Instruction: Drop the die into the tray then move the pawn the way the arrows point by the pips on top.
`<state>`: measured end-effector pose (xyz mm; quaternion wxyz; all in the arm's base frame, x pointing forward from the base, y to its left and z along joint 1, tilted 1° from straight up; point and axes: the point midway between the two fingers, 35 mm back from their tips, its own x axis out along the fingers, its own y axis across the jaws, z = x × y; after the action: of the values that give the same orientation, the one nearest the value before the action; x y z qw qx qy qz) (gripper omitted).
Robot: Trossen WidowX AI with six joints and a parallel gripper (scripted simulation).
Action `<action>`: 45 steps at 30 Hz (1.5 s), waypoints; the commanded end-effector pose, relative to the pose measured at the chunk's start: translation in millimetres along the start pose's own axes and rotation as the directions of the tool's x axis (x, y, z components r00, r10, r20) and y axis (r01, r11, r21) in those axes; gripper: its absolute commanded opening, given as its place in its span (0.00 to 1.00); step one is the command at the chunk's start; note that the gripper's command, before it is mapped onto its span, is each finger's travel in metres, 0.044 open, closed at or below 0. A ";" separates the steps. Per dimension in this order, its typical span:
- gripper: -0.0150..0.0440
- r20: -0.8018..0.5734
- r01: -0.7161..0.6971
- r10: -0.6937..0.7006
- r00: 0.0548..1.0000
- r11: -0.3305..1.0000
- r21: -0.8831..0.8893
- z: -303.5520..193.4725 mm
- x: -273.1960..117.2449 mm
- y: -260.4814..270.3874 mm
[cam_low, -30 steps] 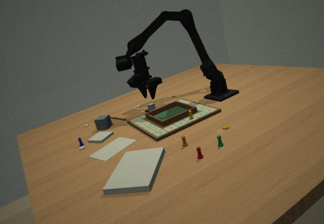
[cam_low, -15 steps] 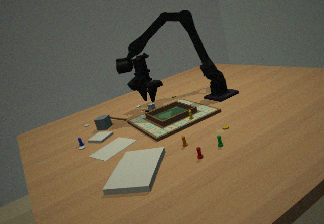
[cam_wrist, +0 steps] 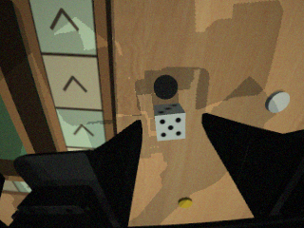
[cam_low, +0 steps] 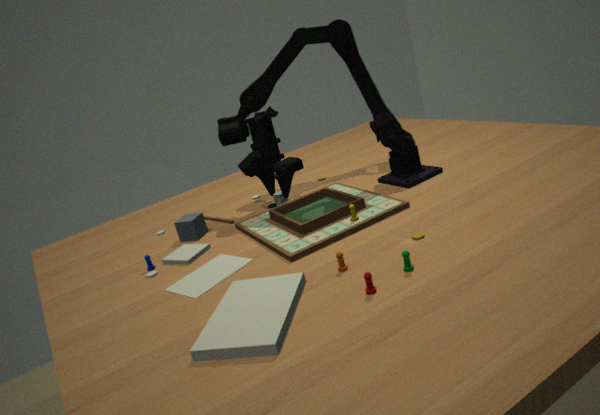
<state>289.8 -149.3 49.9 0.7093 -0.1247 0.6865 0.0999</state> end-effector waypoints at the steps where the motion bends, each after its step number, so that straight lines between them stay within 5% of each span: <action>1: 0.72 -0.002 -0.011 0.011 1.000 1.000 0.006 -0.6 6.6 2.0; 7: 0.45 -0.002 -0.011 0.011 1.000 1.000 0.006 -0.6 6.6 2.0; 14: 0.37 -0.002 -0.011 0.011 1.000 1.000 0.006 -0.6 6.6 2.0; 17: 0.25 -0.002 -0.011 0.011 1.000 1.000 0.006 -0.1 3.5 1.2; 45: 0.25 -0.002 -0.010 0.010 1.000 1.000 0.006 -2.4 -115.9 -6.8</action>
<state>285.6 -154.1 159.8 0.7065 -0.1156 0.6909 0.1012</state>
